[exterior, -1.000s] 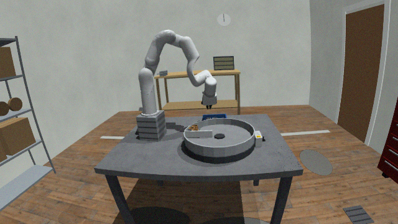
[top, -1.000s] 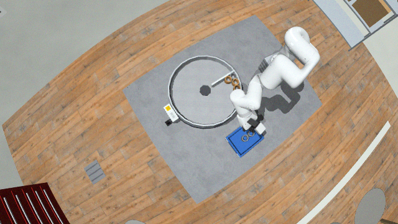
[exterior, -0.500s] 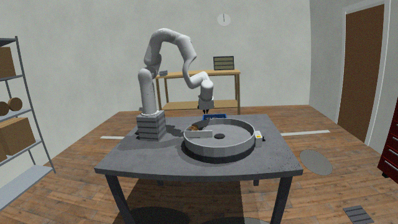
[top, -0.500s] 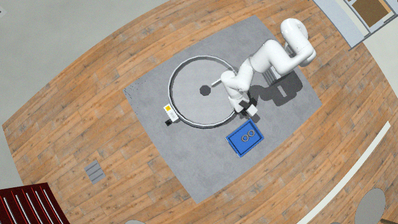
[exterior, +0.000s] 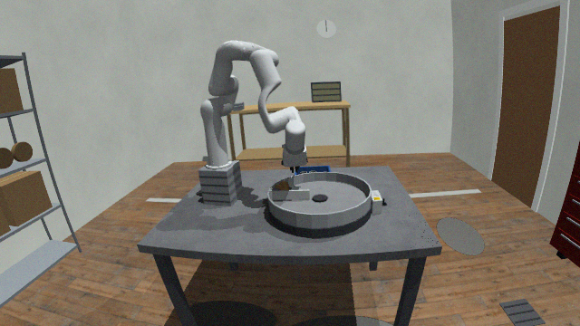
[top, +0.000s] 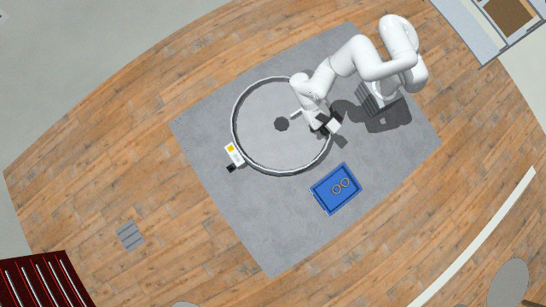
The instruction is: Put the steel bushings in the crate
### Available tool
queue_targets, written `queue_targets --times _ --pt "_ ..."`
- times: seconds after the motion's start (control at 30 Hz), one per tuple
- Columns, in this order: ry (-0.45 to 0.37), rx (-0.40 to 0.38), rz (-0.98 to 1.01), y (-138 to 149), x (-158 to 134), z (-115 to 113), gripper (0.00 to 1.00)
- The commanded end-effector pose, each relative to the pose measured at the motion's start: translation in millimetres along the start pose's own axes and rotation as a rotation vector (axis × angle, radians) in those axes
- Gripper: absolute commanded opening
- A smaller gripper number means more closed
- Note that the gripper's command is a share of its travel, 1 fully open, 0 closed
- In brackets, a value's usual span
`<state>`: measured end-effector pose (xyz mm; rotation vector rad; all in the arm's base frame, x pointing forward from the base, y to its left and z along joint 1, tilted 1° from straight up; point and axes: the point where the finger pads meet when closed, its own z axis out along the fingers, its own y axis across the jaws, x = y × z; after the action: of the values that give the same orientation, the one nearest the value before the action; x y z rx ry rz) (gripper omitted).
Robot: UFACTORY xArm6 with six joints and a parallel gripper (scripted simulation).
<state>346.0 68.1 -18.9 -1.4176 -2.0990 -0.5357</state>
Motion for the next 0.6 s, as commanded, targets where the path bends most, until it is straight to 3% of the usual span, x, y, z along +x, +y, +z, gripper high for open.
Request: queue_targets --times 0.0,0.33,0.57 --pt "0.003 0.002 -0.004 -13 -29 -27 0.10" --pt "0.003 0.002 -0.003 -37 -77 -67 0.10" --pt "0.003 0.002 -0.003 -39 -80 -70 0.10"
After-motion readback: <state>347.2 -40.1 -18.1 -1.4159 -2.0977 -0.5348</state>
